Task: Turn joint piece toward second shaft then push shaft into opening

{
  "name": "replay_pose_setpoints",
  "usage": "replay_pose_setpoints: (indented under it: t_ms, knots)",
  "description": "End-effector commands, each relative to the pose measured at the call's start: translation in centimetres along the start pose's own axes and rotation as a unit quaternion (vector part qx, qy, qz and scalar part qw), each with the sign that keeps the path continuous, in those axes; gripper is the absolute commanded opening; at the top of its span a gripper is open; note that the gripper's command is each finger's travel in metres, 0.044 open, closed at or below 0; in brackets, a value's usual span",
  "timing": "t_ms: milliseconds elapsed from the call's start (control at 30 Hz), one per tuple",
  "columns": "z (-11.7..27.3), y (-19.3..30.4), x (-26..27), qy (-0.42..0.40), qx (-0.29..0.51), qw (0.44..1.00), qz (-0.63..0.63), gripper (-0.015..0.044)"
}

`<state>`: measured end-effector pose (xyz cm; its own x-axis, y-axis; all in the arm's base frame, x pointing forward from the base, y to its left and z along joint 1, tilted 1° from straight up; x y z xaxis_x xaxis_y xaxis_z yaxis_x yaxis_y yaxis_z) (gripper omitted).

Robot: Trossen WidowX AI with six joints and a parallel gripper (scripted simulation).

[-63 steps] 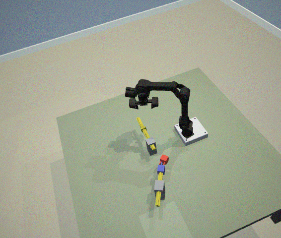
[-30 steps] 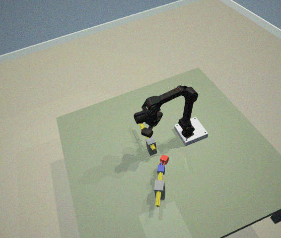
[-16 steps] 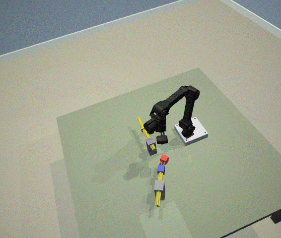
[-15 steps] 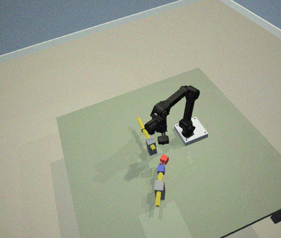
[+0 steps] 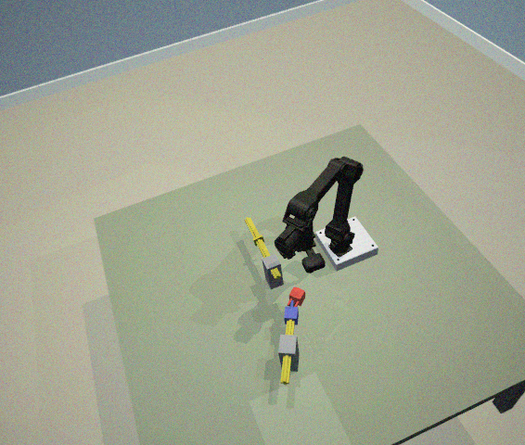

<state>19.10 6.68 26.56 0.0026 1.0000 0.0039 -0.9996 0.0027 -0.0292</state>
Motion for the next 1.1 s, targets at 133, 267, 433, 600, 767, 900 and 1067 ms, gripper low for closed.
replay_pose_setpoints:
  t_ms: [133,267,433,600,767,900,1067]
  knots:
    - [-0.2,0.09,0.05,-0.004,0.0,0.995,-0.101,0.044]
    - [-0.3,0.11,0.04,-0.005,0.0,0.987,-0.16,0.044]
    - [-0.42,0.14,0.02,-0.006,-0.001,0.972,-0.234,0.044]
    - [-0.55,0.16,0.01,-0.007,-0.001,0.952,-0.306,0.044]
    - [-0.67,0.19,-0.01,-0.008,-0.002,0.926,-0.377,0.044]
    - [-0.77,0.21,-0.02,-0.009,-0.002,0.902,-0.432,0.044]
    - [-0.9,0.23,-0.04,-0.01,-0.002,0.867,-0.498,0.044]
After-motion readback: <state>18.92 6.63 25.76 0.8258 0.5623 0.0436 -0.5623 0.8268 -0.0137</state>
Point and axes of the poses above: the point midway between the two fingers, 35 mm back from their tips, its own z axis back along the fingers, its own x axis across the jaws, y = z × x, the point moved 8 cm from there along z, back along the fingers, and after that the axes turned 13 degrees about z, right-handed, at the moved point
